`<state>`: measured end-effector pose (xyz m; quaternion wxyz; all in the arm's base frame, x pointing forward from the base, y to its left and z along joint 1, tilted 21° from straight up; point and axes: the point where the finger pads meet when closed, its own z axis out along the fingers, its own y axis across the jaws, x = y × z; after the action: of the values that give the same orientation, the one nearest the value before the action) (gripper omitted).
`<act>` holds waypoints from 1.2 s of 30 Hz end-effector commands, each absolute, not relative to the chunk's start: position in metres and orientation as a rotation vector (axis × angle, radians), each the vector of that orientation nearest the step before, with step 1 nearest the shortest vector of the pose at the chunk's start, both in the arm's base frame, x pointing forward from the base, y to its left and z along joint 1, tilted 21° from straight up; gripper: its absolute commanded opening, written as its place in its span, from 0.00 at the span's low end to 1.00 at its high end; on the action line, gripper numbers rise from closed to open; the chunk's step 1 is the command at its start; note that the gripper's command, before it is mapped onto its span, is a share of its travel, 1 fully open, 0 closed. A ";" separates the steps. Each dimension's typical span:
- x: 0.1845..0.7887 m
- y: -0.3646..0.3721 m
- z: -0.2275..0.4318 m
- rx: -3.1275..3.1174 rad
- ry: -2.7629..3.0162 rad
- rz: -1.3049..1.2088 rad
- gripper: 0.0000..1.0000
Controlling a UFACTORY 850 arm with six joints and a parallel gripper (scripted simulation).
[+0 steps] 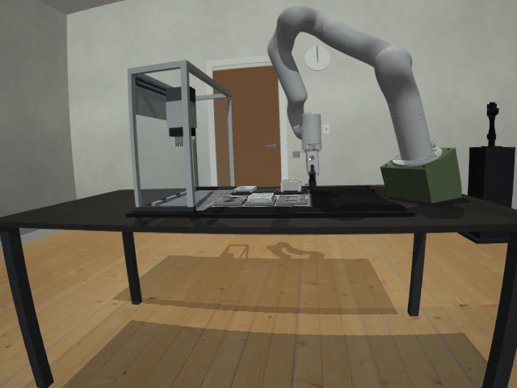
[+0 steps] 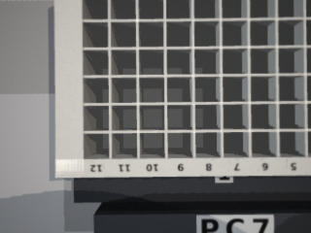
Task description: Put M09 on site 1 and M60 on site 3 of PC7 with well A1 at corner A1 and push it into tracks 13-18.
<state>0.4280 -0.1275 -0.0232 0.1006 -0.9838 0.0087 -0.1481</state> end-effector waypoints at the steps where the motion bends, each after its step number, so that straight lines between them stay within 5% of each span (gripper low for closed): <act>1: 0.429 -0.128 -0.024 -2.908 0.026 -0.439 0.82; 36: 0.452 -0.129 -0.017 -2.908 0.026 -0.440 0.82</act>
<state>0.4477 -0.1282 -0.0187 0.1001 -0.9838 0.0088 -0.1483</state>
